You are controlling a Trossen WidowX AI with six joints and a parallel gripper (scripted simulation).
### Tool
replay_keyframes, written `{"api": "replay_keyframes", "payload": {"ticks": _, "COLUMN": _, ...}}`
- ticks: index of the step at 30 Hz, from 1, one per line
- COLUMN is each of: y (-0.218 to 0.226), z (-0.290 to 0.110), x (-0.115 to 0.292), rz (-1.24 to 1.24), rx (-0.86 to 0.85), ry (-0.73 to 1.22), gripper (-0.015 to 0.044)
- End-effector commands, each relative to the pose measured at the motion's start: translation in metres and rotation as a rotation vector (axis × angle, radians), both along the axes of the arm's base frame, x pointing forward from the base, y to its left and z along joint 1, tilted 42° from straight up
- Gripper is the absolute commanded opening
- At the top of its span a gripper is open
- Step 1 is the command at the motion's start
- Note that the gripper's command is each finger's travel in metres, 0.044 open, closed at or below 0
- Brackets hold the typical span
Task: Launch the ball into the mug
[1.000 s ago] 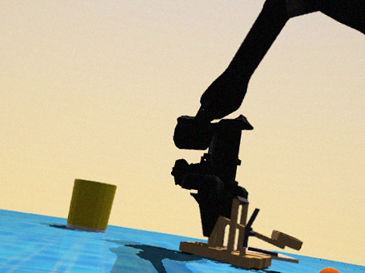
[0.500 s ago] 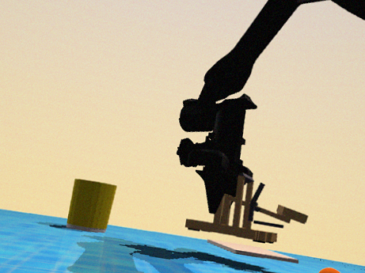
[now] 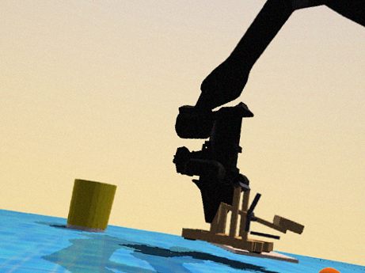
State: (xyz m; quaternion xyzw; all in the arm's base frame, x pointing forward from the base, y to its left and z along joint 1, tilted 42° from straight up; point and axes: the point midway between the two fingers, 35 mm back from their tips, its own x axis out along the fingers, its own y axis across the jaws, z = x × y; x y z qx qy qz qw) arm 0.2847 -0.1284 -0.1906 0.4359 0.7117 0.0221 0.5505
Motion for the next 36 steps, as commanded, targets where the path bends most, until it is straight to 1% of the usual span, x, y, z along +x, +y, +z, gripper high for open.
{"api": "replay_keyframes", "payload": {"ticks": 1, "y": 0.003, "z": -0.005, "x": 0.000, "rz": -0.014, "rx": 0.004, "ry": -0.001, "gripper": 0.0000}}
{"api": "replay_keyframes", "payload": {"ticks": 14, "y": 0.018, "z": -0.021, "x": -0.001, "rz": -0.017, "rx": 0.007, "ry": 0.000, "gripper": 0.0000}}
{"api": "replay_keyframes", "payload": {"ticks": 20, "y": 0.015, "z": -0.017, "x": 0.000, "rz": -0.003, "rx": 0.003, "ry": 0.000, "gripper": 0.0000}}
{"api": "replay_keyframes", "payload": {"ticks": 34, "y": 0.015, "z": -0.017, "x": 0.000, "rz": -0.003, "rx": 0.003, "ry": 0.000, "gripper": 0.0367}}
{"api": "replay_keyframes", "payload": {"ticks": 36, "y": 0.008, "z": -0.010, "x": 0.001, "rz": -0.003, "rx": 0.001, "ry": 0.001, "gripper": 0.0420}}
